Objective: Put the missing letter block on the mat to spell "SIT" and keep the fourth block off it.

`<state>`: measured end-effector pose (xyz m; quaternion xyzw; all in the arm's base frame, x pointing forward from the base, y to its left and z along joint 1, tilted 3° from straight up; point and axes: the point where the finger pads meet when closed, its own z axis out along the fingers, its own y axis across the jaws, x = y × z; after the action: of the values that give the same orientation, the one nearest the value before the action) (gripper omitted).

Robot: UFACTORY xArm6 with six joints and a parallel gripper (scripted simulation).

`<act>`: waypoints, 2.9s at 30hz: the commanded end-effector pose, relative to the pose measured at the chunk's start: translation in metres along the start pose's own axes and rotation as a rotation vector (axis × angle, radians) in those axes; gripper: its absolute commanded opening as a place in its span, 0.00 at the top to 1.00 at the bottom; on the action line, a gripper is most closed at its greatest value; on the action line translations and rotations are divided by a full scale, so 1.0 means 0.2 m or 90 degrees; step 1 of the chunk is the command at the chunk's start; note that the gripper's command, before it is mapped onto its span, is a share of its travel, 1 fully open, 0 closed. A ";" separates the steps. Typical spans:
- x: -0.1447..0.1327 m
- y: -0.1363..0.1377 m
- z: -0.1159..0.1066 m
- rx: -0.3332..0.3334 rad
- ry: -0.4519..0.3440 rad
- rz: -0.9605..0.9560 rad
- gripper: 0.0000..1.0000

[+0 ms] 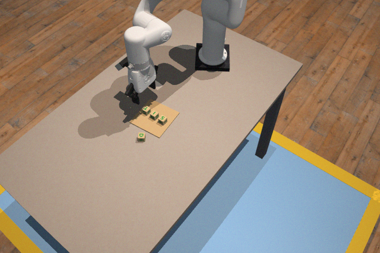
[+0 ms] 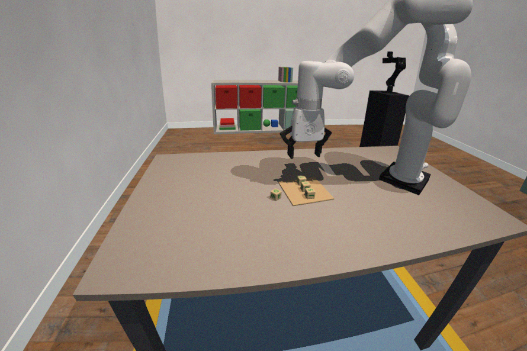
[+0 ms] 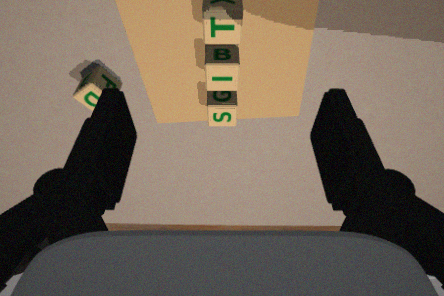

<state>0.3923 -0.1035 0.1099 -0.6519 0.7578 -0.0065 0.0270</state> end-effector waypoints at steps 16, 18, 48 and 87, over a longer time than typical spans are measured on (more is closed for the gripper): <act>0.00 -0.01 -0.33 0.003 0.000 0.000 0.00; 0.00 -0.01 -0.36 0.003 0.000 0.000 0.00; 0.00 -0.01 -0.42 0.003 0.000 0.000 0.00; 0.00 -0.01 -0.42 0.003 0.000 0.000 0.00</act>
<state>0.3884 -0.1056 0.1915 -0.6519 0.7578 -0.0068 0.0273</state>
